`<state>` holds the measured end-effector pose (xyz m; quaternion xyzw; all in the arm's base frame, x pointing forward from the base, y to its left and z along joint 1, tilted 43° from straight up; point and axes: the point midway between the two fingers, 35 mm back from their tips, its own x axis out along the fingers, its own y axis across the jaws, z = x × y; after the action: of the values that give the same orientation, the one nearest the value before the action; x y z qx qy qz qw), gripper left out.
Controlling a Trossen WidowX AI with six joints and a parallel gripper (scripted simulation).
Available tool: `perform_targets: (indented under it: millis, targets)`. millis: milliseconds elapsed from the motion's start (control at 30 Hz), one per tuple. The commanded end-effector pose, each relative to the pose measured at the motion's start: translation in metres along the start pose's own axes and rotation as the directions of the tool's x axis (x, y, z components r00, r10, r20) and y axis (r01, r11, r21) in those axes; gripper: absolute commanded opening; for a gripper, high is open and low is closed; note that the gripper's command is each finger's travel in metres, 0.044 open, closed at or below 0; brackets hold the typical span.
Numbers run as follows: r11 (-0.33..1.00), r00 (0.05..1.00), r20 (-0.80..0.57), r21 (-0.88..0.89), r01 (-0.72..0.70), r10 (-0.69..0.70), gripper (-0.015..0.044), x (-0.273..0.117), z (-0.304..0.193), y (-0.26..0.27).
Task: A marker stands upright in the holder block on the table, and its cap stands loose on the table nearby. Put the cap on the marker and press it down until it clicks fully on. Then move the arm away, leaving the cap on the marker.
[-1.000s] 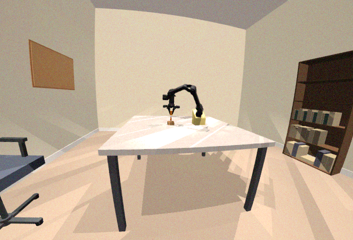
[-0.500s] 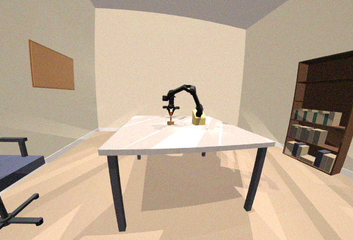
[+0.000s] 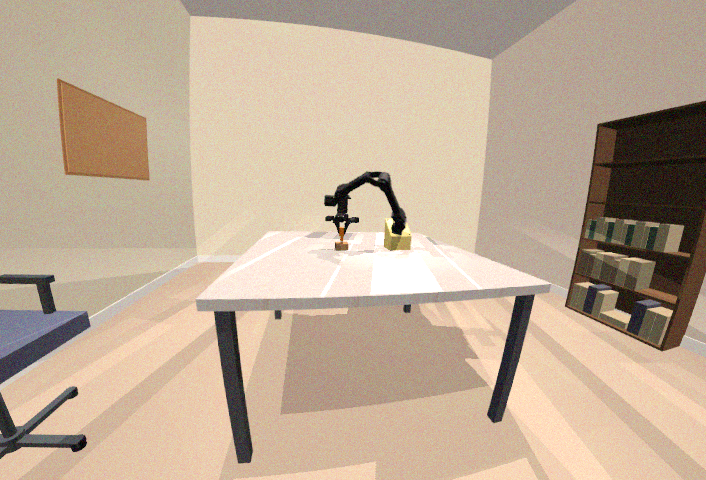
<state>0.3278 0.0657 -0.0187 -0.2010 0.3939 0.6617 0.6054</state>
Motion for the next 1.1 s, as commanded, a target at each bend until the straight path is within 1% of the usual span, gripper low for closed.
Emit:
perform_targets:
  millis: [0, 300, 600, 1067]
  targets:
    - [1.000, 1.000, 0.004, 0.007, -0.001, 0.001, 0.0000, 0.007, 0.000, 0.001]
    - [1.000, 1.000, 0.005, 0.007, -0.002, 0.002, 0.0000, 0.020, 0.000, 0.001]
    - [1.000, 1.000, 0.005, 0.007, -0.002, 0.002, 0.0000, 0.020, 0.000, 0.002]
    - [1.000, 1.000, 0.002, 0.001, -0.002, 0.002, 0.0367, 0.020, 0.000, 0.002]
